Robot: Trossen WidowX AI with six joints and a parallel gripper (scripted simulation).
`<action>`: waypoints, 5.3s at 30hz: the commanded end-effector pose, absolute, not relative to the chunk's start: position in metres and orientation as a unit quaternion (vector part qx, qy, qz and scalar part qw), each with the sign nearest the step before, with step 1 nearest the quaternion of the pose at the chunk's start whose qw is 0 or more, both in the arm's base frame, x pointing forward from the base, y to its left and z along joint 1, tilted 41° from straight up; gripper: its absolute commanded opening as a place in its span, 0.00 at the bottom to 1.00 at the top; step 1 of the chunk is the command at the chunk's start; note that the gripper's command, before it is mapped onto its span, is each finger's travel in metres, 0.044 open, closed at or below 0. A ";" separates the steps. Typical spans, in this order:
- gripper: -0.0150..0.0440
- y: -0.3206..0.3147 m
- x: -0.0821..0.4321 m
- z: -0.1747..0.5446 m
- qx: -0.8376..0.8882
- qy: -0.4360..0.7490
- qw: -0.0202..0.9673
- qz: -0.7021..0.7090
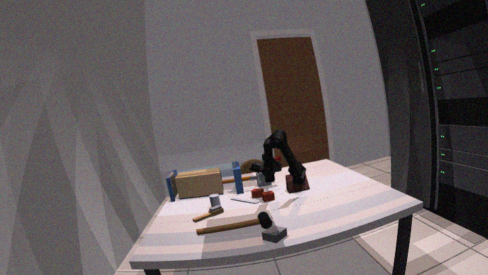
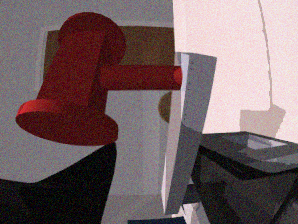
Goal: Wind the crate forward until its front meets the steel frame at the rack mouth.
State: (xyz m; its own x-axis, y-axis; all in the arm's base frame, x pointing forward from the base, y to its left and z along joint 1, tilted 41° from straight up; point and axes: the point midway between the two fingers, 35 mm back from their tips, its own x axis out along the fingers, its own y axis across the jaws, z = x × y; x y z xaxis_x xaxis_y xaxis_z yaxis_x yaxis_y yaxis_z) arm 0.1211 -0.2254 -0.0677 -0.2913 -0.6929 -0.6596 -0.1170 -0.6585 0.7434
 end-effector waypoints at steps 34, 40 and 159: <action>0.66 -0.230 0.118 -0.062 0.560 -0.361 0.201 -0.718; 0.66 -0.230 0.118 -0.062 0.560 -0.361 0.201 -0.718; 1.00 -0.240 0.128 -0.059 0.483 -0.120 -0.569 -0.655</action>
